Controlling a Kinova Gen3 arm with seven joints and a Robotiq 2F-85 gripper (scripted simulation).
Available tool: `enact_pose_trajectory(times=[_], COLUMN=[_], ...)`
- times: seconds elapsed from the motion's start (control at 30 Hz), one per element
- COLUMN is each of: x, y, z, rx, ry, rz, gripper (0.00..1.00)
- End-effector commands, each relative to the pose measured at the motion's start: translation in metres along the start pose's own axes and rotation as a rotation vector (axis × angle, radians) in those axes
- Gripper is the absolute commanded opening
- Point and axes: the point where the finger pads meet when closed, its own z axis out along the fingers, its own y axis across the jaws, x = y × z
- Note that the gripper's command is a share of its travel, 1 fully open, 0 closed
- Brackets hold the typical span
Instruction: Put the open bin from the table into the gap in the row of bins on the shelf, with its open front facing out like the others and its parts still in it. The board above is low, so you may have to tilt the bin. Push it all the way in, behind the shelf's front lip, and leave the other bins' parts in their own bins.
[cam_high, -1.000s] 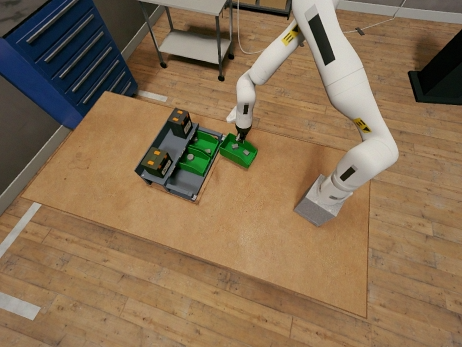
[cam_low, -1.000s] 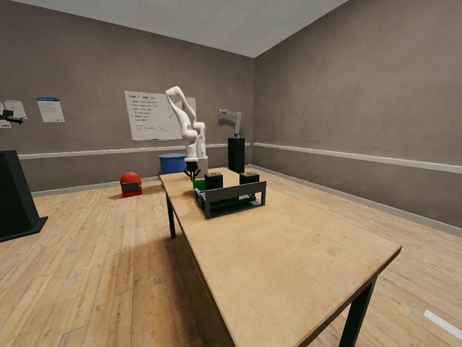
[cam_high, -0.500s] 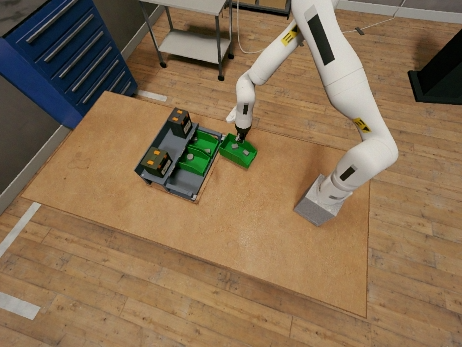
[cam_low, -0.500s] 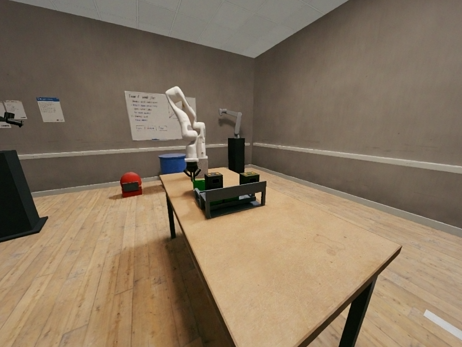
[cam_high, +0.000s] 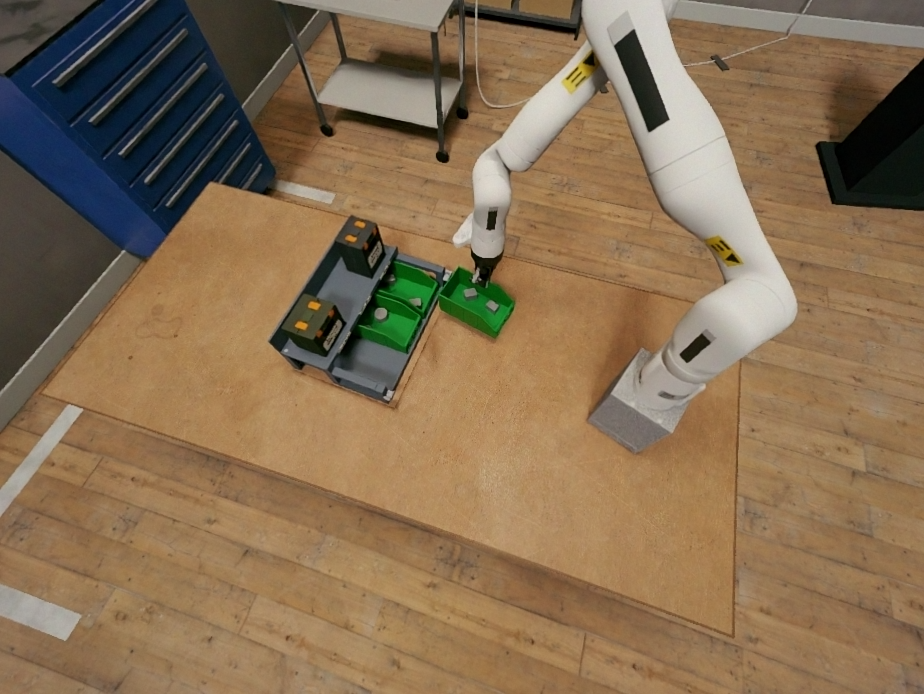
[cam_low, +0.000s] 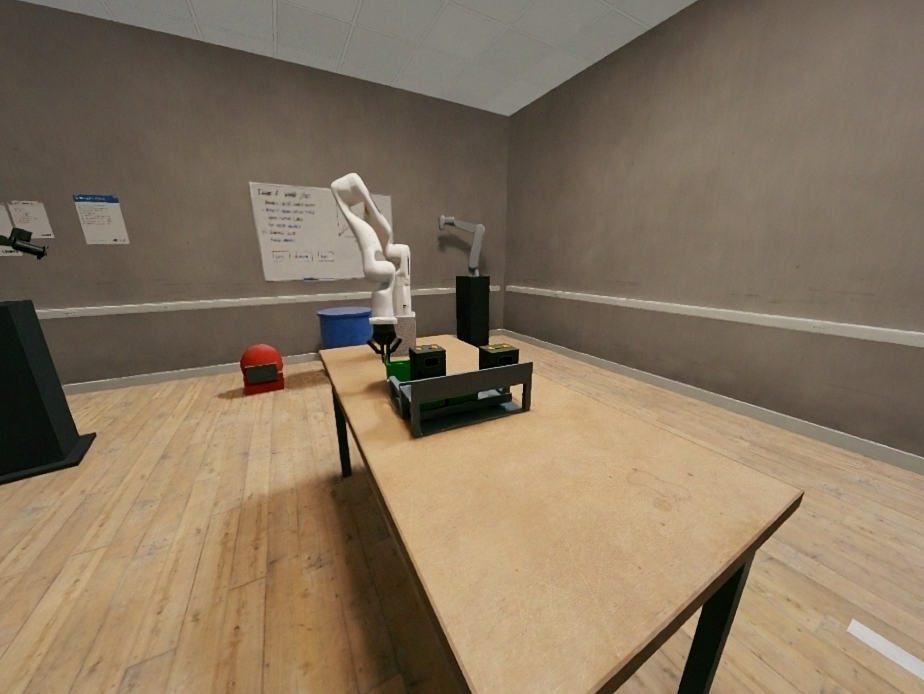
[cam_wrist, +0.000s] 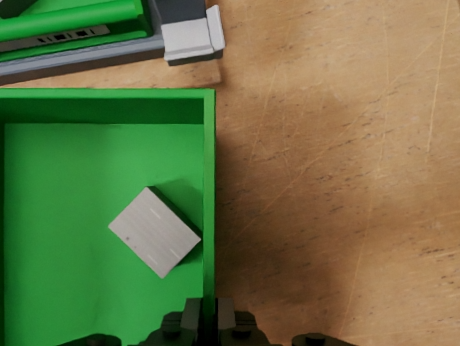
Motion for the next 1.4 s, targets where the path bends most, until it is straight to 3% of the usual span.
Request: enact_pose_trajectory(times=[0.0,0.47,0.63,1.03,1.2,1.37], x=[0.001,0.002,-0.006,-0.006,-0.013,-0.013], y=[0.000,0.000,-0.029,-0.029,-0.058,-0.058], z=[-0.001,-0.001,0.001,0.001,0.002,0.002], rx=[-0.001,-0.001,-0.002,-0.002,-0.001,-0.001], ry=[0.004,0.004,0.004,0.004,0.004,0.004], rz=[0.000,0.000,-0.174,-0.174,-0.174,-0.174], gripper=[0.10,0.10,0.10,0.10,0.10,0.10])
